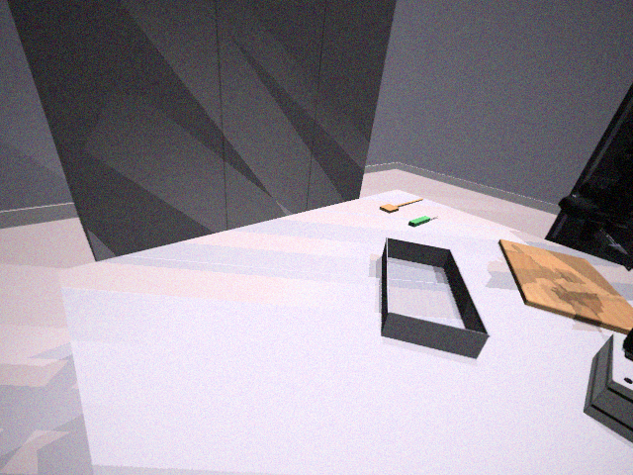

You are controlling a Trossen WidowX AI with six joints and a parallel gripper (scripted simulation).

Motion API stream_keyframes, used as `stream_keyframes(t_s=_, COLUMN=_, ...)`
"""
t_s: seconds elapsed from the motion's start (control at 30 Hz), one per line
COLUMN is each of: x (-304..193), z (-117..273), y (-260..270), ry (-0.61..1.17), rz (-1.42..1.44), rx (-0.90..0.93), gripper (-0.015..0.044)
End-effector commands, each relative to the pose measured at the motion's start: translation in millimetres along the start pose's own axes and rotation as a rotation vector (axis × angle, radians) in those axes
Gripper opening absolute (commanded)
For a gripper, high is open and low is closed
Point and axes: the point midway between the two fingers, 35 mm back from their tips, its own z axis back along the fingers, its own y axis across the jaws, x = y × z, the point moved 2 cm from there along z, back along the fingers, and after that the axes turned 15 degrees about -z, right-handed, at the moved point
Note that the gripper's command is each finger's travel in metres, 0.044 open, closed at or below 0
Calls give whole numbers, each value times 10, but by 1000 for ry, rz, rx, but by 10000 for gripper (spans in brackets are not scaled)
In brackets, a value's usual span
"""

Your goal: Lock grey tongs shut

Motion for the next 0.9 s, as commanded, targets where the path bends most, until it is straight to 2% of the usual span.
stream_keyframes(t_s=0.0, x=-14, z=17, y=-8, ry=-71, rz=-8, rx=27, gripper=-150)
stream_keyframes(t_s=0.87, x=-208, z=90, y=-70, ry=-488, rz=0, rx=148, gripper=-150)
